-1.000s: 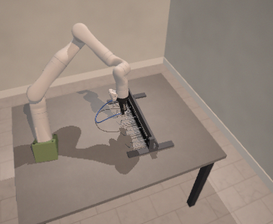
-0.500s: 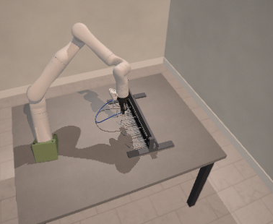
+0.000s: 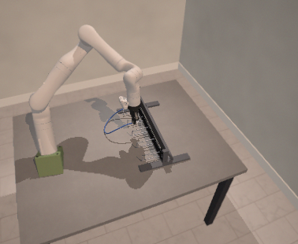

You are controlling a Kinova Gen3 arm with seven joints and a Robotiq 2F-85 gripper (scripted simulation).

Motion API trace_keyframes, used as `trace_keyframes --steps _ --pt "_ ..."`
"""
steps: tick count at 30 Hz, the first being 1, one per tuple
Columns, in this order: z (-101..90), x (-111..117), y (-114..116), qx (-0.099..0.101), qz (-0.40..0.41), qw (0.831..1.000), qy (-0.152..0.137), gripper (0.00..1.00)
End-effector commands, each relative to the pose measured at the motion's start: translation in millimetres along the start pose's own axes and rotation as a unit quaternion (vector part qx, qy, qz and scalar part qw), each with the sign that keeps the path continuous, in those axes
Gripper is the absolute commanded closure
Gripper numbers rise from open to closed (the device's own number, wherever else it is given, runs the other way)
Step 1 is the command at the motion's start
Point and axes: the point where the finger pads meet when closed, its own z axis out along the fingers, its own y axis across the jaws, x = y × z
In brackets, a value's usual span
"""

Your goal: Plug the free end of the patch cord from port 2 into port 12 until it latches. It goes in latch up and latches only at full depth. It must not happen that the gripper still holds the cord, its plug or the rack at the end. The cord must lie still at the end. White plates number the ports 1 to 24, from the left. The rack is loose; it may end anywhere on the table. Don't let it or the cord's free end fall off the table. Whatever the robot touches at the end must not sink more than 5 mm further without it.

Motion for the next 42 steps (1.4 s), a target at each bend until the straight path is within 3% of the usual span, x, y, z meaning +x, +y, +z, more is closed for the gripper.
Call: trace_keyframes --steps 1,29,42 --pt "-1.0 -0.5 -0.2 0.0 0.0 1.0 -0.001 1.0" --pt "-0.4 -1.1 -0.2 0.0 0.0 1.0 -0.001 1.0" --pt "9.0 -10.7 -0.5 0.001 0.001 1.0 -0.001 1.0"
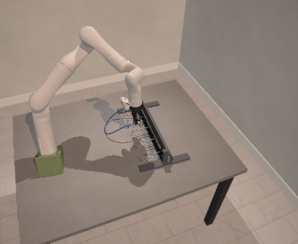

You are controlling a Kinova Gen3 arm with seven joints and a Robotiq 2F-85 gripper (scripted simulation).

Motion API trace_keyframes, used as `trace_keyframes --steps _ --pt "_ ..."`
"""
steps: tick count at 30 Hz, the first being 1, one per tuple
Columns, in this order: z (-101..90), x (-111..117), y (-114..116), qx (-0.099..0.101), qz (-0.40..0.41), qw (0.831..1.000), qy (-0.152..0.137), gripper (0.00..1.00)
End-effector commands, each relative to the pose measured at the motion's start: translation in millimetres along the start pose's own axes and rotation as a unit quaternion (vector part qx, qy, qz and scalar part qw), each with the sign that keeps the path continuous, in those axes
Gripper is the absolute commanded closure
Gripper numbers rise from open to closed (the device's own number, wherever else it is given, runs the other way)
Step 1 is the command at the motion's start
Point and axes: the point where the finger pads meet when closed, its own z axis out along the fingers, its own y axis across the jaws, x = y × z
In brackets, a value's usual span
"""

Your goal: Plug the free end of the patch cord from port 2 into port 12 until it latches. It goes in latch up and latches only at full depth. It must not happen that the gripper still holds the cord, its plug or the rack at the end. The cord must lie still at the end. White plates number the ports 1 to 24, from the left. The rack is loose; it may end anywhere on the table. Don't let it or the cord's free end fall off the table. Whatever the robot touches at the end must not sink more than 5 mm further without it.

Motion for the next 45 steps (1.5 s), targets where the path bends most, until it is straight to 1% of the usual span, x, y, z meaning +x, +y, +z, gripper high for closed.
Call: trace_keyframes --steps 1,16,26,45 --pt "1.7 -0.8 -1.3 0.001 0.0 1.0 0.001 1.0" --pt "18.3 -17.7 -1.8 0.001 0.0 1.0 0.001 1.0" --pt "21.6 -21.1 -1.9 0.001 0.0 1.0 0.001 1.0" --pt "21.8 -21.5 -2.0 0.001 0.0 1.0 0.001 1.0"
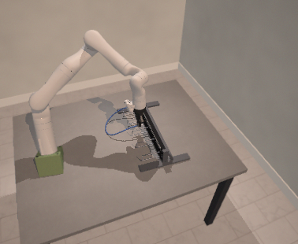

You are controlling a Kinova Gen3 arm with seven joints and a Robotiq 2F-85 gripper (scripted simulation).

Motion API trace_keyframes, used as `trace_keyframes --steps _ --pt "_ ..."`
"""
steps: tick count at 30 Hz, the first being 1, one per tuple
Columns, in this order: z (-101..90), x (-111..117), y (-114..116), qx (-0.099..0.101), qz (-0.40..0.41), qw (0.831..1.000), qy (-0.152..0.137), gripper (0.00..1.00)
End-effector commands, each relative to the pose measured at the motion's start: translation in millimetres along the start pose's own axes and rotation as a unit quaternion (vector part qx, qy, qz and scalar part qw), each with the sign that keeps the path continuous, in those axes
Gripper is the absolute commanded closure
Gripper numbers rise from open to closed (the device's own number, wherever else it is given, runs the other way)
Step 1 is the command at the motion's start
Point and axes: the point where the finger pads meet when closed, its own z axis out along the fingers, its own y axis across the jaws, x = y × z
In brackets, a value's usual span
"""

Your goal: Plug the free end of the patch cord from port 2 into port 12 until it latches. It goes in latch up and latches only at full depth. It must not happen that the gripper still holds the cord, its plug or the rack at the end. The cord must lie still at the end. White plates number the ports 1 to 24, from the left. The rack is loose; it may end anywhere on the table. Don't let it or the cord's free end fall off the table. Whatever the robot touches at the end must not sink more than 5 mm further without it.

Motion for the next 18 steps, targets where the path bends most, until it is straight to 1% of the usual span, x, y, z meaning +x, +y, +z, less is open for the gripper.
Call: trace_keyframes --steps 1,8,18 --pt "-1.1 -1.0 -0.2 0.0 0.0 1.0 -0.001 1.0" --pt "-1.1 -4.9 -0.2 0.0 0.0 1.0 -0.001 1.0" --pt "-1.1 -19.9 -0.1 0.0 0.0 1.0 -0.001 1.0"
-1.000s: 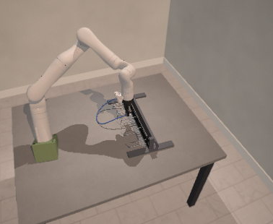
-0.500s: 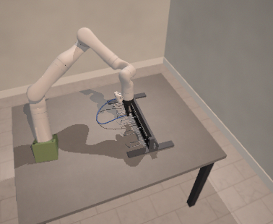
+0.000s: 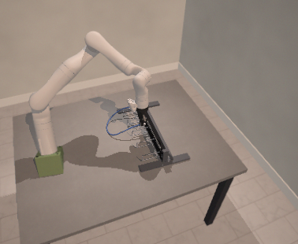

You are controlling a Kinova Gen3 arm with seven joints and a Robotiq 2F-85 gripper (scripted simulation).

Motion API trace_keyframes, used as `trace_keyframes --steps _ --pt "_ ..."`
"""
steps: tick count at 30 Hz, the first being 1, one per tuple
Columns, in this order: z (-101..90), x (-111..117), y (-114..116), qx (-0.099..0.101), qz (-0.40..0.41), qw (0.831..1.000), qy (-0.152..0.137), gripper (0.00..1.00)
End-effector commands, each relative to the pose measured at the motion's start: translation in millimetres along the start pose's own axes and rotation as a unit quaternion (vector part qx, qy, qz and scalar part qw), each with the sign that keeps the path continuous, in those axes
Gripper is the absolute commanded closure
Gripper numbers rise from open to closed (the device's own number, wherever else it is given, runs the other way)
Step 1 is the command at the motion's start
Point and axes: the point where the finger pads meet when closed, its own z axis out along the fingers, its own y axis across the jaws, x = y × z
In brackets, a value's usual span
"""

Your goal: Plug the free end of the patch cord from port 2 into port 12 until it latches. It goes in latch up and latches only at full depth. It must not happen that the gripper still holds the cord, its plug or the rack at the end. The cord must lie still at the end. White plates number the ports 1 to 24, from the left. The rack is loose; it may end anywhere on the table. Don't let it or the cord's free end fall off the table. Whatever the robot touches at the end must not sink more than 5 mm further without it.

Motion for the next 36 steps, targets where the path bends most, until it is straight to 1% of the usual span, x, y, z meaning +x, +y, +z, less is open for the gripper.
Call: trace_keyframes --steps 1,10,36 --pt "0.2 -4.8 -1.5 0.001 -0.001 1.0 -0.001 1.0" --pt "0.1 -9.9 -1.5 0.001 -0.001 1.0 -0.001 1.0" --pt "0.1 -11.9 -1.5 0.001 -0.001 1.0 -0.001 1.0"
